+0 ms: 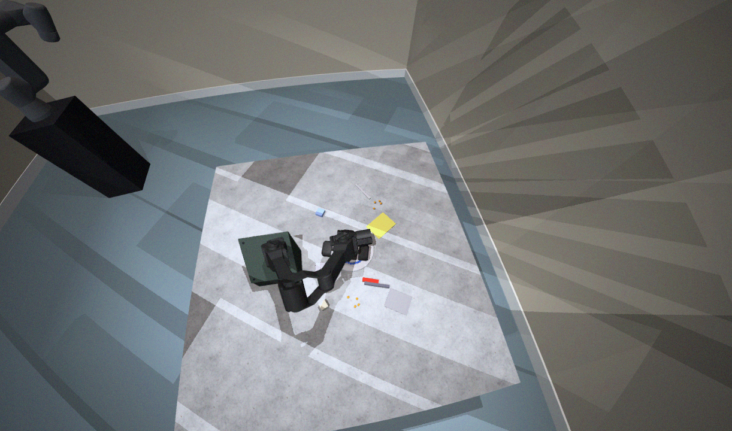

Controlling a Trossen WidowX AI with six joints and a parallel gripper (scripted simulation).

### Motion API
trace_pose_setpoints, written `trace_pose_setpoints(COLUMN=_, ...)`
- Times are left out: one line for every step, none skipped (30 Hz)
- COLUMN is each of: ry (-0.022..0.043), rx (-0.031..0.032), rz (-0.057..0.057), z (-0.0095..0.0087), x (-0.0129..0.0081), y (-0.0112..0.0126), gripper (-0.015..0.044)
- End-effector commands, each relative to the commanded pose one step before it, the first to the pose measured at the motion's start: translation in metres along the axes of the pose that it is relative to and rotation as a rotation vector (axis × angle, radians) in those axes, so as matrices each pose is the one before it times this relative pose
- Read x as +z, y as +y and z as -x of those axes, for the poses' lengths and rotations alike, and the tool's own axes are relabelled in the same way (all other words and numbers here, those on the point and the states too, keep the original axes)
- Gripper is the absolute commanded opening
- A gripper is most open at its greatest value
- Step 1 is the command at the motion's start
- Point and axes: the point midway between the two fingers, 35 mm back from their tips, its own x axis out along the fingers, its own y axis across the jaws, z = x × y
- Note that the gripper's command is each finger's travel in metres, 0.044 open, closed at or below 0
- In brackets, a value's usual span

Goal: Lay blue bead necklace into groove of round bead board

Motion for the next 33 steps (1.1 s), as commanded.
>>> trace_pose_setpoints(ry=0.00127, rx=0.00171, rz=0.0038, z=-0.00396, x=0.00006, y=0.00043, gripper=0.0120)
trace_pose_setpoints(ry=0.00034, rx=0.00025, rz=0.0005, z=-0.00162, x=-0.00004, y=0.00006, gripper=0.0120)
trace_pose_setpoints(ry=0.00036, rx=0.00025, rz=0.0005, z=-0.00165, x=-0.00005, y=0.00007, gripper=0.0120)
trace_pose_setpoints(ry=0.00037, rx=0.00025, rz=0.0005, z=-0.00165, x=-0.00005, y=0.00008, gripper=0.0120)
trace_pose_setpoints(ry=0.00039, rx=0.00025, rz=0.0005, z=-0.00164, x=-0.00006, y=0.00009, gripper=0.0120)
trace_pose_setpoints(ry=0.00040, rx=0.00025, rz=0.0005, z=-0.00164, x=-0.00007, y=0.00010, gripper=0.0120)
trace_pose_setpoints(ry=0.00042, rx=0.00025, rz=0.0005, z=-0.00164, x=-0.00007, y=0.00011, gripper=0.0120)
trace_pose_setpoints(ry=0.00043, rx=0.00025, rz=0.0005, z=-0.00163, x=-0.00008, y=0.00012, gripper=0.0120)
trace_pose_setpoints(ry=0.00045, rx=0.00025, rz=0.0005, z=-0.00163, x=-0.00009, y=0.00013, gripper=0.0120)
trace_pose_setpoints(ry=0.00046, rx=0.00025, rz=0.0005, z=-0.00163, x=-0.00010, y=0.00014, gripper=0.0120)
trace_pose_setpoints(ry=0.00048, rx=0.00025, rz=0.0005, z=-0.00162, x=-0.00010, y=0.00015, gripper=0.0120)
trace_pose_setpoints(ry=0.00049, rx=0.00025, rz=0.0005, z=-0.00162, x=-0.00011, y=0.00016, gripper=0.0120)
trace_pose_setpoints(ry=0.00051, rx=0.00025, rz=0.0005, z=-0.00162, x=-0.00012, y=0.00017, gripper=0.0120)
trace_pose_setpoints(ry=0.00052, rx=0.00026, rz=0.0005, z=-0.00161, x=-0.00012, y=0.00018, gripper=0.0120)
trace_pose_setpoints(ry=0.00054, rx=0.00026, rz=0.0005, z=-0.00161, x=-0.00013, y=0.00019, gripper=0.0120)
trace_pose_setpoints(ry=0.00055, rx=0.00026, rz=0.0005, z=-0.00161, x=-0.00014, y=0.00020, gripper=0.0120)
trace_pose_setpoints(ry=0.00045, rx=0.00021, rz=0.0004, z=-0.00129, x=-0.00011, y=0.00017, gripper=0.0120)
trace_pose_setpoints(ry=0.00028, rx=0.00013, rz=0.0002, z=-0.00078, x=-0.00007, y=0.00010, gripper=0.0120)
trace_pose_setpoints(ry=0.00009, rx=0.00004, rz=0.0001, z=-0.00026, x=-0.00002, y=0.00004, gripper=0.0120)
trace_pose_setpoints(ry=0.00000, rx=0.00000, rz=0.0000, z=0.00000, x=0.00000, y=0.00000, gripper=0.0120)
trace_pose_setpoints(ry=0.00000, rx=0.00000, rz=0.0000, z=0.00000, x=0.00000, y=0.00000, gripper=0.0120)
trace_pose_setpoints(ry=0.00000, rx=0.00000, rz=0.0000, z=0.00000, x=0.00000, y=0.00000, gripper=0.0120)
trace_pose_setpoints(ry=-0.00483, rx=-0.00348, rz=-0.0076, z=0.00213, x=-0.00021, y=-0.00143, gripper=0.0094)
trace_pose_setpoints(ry=0.00000, rx=0.00000, rz=0.0000, z=0.00000, x=0.00000, y=0.00000, gripper=0.0067)
trace_pose_setpoints(ry=0.00000, rx=0.00000, rz=0.0000, z=0.00000, x=0.00000, y=0.00000, gripper=0.0041)
trace_pose_setpoints(ry=0.00000, rx=0.00000, rz=0.0000, z=0.00000, x=0.00000, y=0.00000, gripper=0.0015)
trace_pose_setpoints(ry=0.00000, rx=0.00000, rz=0.0000, z=0.00000, x=0.00000, y=0.00000, gripper=0.0000)
trace_pose_setpoints(ry=0.00000, rx=0.00000, rz=0.0000, z=0.00000, x=0.00000, y=0.00000, gripper=0.0000)
trace_pose_setpoints(ry=0.00000, rx=0.00000, rz=0.0000, z=0.00000, x=0.00000, y=0.00000, gripper=0.0000)
trace_pose_setpoints(ry=0.00000, rx=0.00000, rz=0.0000, z=0.00000, x=0.00000, y=0.00000, gripper=0.0000)
trace_pose_setpoints(ry=0.00000, rx=0.00000, rz=0.0000, z=0.00000, x=0.00000, y=0.00000, gripper=0.0000)
trace_pose_setpoints(ry=0.00000, rx=0.00000, rz=0.0000, z=0.00000, x=0.00000, y=0.00000, gripper=0.0000)
trace_pose_setpoints(ry=0.00000, rx=0.00000, rz=0.0000, z=0.00000, x=0.00000, y=0.00000, gripper=0.0000)
